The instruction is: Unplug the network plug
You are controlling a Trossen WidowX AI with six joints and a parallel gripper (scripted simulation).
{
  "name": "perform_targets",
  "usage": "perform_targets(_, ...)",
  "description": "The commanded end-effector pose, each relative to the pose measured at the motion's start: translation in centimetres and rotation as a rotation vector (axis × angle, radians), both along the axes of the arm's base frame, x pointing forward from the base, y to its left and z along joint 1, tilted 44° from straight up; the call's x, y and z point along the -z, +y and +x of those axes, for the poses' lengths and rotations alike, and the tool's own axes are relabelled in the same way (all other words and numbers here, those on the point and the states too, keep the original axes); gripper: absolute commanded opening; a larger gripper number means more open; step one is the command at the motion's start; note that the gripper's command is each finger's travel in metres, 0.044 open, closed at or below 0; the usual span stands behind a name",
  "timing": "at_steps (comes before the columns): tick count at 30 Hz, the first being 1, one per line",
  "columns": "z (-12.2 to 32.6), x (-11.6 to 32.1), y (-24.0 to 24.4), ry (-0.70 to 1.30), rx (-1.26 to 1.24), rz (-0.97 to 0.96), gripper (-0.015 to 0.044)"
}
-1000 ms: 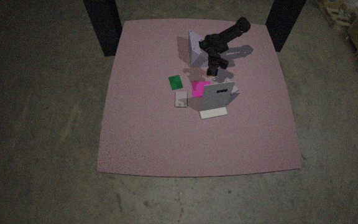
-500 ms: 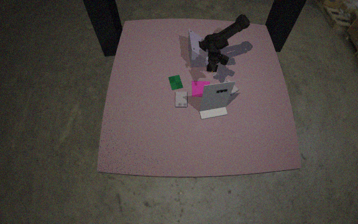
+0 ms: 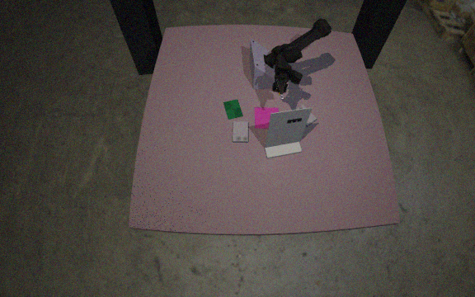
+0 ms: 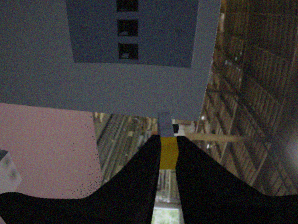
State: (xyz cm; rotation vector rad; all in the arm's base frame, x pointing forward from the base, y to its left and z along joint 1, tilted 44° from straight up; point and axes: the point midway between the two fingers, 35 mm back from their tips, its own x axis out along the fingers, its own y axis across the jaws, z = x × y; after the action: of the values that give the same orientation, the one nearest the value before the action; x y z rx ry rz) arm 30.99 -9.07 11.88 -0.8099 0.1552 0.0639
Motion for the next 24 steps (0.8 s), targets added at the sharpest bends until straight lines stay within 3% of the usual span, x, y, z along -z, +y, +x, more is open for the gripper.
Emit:
perform_targets(1, 0.4, 1.8, 0.6, 0.082, -0.057, -0.012, 0.0)
perform_targets(24, -1.9, 11.9, 6.0, 0.507, -0.468, 0.031, 0.0)
